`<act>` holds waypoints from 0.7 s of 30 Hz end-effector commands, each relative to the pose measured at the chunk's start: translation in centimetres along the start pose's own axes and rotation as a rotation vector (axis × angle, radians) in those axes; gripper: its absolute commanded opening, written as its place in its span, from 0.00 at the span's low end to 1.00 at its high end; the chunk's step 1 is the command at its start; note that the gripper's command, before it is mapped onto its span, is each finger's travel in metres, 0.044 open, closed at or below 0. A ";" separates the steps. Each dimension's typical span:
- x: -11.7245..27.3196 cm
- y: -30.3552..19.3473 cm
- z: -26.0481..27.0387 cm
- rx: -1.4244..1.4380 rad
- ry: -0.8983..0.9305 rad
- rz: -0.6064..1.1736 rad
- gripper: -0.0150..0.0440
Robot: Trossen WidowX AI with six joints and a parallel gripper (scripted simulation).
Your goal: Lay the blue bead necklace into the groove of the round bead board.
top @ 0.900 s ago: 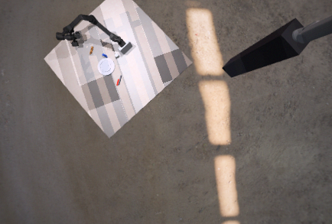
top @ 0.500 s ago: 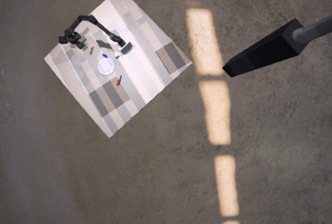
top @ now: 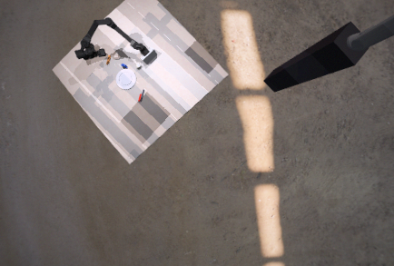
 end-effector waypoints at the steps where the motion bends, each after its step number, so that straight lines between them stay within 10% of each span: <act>1: 2.2 -3.5 -4.5 1.004 0.030 0.165 0.59; 21: 4.6 -6.8 -11.8 2.406 0.242 0.348 0.59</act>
Point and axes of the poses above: the point midway between the two fingers, 35 mm back from their tips, its own x axis back along the fingers, its own z axis across the jaws, y = z × x, the point moved 10 cm from there along x, back along the fingers, and after that the axes turned 7 degrees about -x, right-handed, at the moved point
